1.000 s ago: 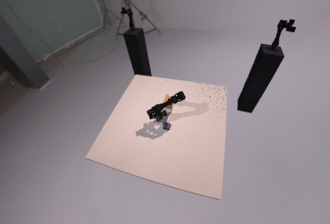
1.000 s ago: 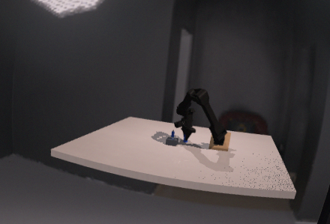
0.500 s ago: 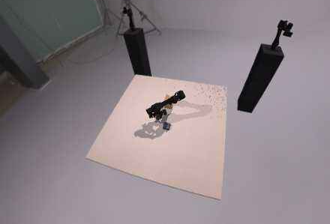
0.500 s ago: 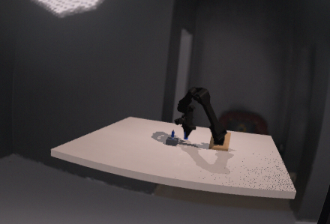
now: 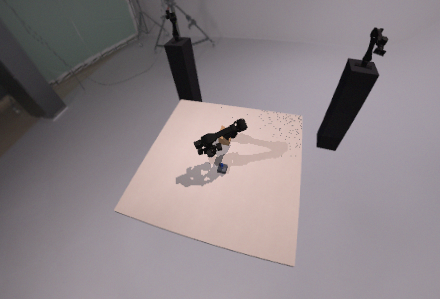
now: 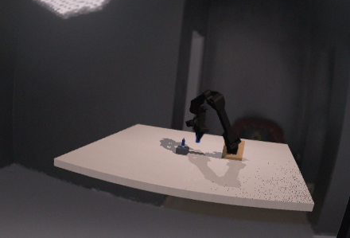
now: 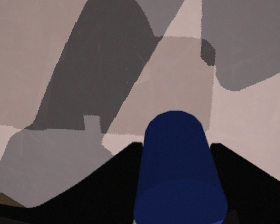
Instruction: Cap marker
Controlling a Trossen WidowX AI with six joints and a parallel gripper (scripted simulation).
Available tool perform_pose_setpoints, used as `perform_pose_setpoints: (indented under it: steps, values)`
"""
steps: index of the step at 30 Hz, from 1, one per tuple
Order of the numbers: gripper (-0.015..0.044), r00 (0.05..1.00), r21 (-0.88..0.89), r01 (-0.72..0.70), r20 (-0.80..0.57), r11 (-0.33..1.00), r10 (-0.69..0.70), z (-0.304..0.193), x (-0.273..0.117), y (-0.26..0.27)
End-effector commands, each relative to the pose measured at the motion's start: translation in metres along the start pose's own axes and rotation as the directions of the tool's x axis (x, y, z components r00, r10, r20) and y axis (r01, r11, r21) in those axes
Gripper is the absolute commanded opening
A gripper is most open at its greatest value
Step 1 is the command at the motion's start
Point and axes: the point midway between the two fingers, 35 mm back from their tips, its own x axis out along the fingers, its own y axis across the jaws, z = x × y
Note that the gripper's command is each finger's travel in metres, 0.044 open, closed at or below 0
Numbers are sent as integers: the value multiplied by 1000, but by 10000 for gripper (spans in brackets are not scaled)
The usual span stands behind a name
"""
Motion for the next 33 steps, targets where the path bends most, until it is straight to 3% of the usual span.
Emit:
perform_pose_setpoints:
  steps: [1, 33]
  values:
    - [0, 1000, -8, 7, -4, 1000, -7, 5, -7, 0]
    - [0, 1000, -9, 3, -1, 1000, -3, 115, -58, 66]
